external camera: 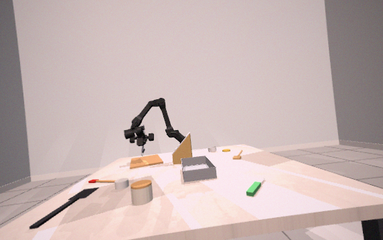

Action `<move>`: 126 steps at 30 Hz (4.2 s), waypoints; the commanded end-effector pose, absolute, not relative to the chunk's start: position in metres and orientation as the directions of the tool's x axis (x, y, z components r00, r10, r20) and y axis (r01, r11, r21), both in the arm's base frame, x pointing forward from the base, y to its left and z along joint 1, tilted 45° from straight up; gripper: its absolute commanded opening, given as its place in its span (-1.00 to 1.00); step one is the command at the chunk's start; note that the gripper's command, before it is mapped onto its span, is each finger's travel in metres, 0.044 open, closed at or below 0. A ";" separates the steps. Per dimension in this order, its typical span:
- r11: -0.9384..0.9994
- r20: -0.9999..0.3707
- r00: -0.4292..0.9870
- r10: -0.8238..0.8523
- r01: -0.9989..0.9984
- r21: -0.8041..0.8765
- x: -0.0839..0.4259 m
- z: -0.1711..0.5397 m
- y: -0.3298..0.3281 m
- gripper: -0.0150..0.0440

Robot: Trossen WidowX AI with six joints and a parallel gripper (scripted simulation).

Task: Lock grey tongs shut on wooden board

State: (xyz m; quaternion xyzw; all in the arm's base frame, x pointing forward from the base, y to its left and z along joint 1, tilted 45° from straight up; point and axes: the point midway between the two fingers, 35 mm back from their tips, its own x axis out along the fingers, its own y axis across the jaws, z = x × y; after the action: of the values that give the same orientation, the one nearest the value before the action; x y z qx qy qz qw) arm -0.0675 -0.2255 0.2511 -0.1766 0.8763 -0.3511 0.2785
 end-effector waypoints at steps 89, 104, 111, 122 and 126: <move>0.690 -0.698 0.028 -0.715 -0.129 -0.712 -0.095 0.266 -0.218 -1.00; 0.691 -0.699 0.028 -0.714 -0.130 -0.711 -0.097 0.258 -0.227 -1.00; 0.692 -0.700 0.029 -0.713 -0.130 -0.710 -0.099 0.251 -0.236 -1.00; 0.692 -0.701 0.029 -0.713 -0.130 -0.710 -0.100 0.239 -0.249 -1.00; 0.692 -0.701 0.029 -0.713 -0.130 -0.710 -0.100 0.235 -0.254 -1.00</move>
State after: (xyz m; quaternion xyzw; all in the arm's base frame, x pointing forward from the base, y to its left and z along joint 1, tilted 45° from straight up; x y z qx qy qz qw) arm -0.0996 -0.2512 0.2385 -0.3228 0.6572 -0.2267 0.6422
